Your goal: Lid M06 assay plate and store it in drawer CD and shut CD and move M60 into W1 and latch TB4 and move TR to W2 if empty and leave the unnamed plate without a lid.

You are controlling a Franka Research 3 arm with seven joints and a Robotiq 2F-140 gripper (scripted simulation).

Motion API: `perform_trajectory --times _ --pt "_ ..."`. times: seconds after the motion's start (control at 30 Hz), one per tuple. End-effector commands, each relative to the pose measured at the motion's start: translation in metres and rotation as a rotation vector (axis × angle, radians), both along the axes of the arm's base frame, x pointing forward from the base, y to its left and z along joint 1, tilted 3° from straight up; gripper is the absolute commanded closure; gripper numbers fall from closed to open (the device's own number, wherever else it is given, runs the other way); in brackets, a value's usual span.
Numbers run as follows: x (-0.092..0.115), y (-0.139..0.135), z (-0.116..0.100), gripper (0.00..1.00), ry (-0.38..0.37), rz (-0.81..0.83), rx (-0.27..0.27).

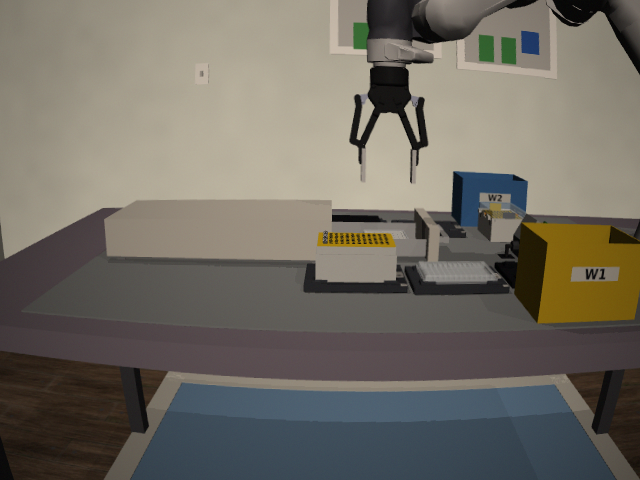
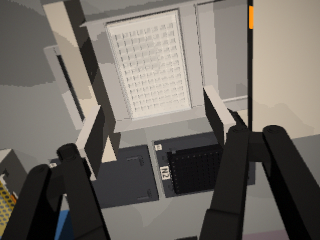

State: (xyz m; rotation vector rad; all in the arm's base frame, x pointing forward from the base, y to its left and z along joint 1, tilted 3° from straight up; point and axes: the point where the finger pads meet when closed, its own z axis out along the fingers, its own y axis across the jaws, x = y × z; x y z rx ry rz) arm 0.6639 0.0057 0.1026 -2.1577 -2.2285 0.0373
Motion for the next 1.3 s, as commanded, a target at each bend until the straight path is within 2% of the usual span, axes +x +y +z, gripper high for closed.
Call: perform_trajectory --times 0.0,0.07,0.57,0.63,1.13,1.27 --pt "-0.004 -0.001 0.001 1.0 0.001 0.006 0.002" --pt "-0.004 -0.001 0.001 1.0 0.001 0.006 0.002" --pt "-0.063 -0.003 -0.01 1.0 0.001 0.006 0.002" --pt "-0.063 -0.003 -0.01 1.0 0.001 0.006 0.002" --pt "-0.121 -0.005 -0.021 1.0 0.001 0.006 0.002" --pt "-0.129 -0.005 -0.022 1.0 0.001 0.006 0.002"
